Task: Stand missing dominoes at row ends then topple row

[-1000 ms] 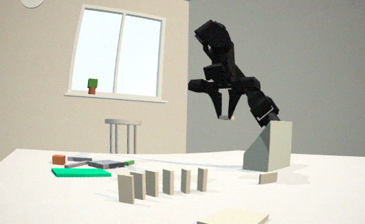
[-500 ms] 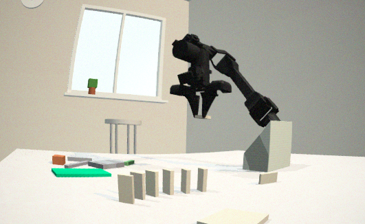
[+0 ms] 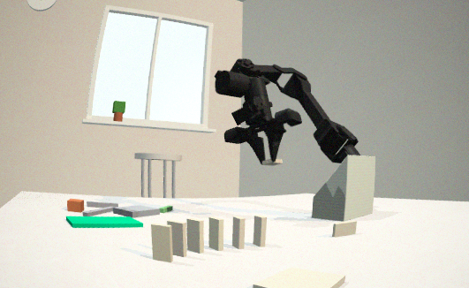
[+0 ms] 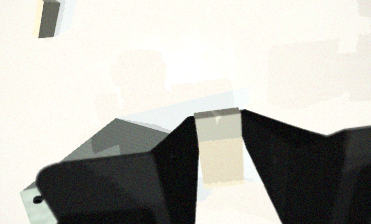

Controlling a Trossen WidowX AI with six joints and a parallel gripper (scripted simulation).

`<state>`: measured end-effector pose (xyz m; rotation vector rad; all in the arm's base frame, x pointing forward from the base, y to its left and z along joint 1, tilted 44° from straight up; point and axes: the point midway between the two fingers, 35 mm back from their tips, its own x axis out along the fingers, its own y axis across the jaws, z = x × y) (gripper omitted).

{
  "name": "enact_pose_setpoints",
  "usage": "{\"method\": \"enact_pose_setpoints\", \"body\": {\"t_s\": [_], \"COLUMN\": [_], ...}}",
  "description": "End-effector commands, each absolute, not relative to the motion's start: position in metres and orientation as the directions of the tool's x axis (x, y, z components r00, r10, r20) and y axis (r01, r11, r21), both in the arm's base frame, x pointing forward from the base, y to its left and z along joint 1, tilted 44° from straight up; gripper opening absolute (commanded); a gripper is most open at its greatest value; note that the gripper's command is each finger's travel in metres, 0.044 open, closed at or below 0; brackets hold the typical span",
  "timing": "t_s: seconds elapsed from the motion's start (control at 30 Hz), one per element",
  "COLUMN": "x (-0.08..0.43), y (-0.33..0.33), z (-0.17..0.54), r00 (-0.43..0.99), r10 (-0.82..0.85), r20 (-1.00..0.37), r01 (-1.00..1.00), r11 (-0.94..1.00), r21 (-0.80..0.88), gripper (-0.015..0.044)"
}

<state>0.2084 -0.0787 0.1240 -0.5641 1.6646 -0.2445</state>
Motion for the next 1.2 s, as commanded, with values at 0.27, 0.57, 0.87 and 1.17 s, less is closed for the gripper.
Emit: {"method": "enact_pose_setpoints", "body": {"t_s": [0.27,0.57,0.87,1.17], "x": [0.198,0.197,0.199,0.203], "y": [-0.079,-0.079,-0.079,-0.082], "z": [0.101,0.091,0.087,0.089], "r00": [0.001,0.120,0.274,0.442], "r10": [-0.260,-0.109,0.006,0.081], "r20": [-0.966,-0.987,-0.962,-0.893], "r01": [-0.197,-0.209,-0.246,-0.296], "r11": [0.947,0.969,0.967,0.953], "r21": [-0.255,-0.133,-0.064,-0.060], "gripper": [0.0107,0.0107,0.0107,0.0107]}}
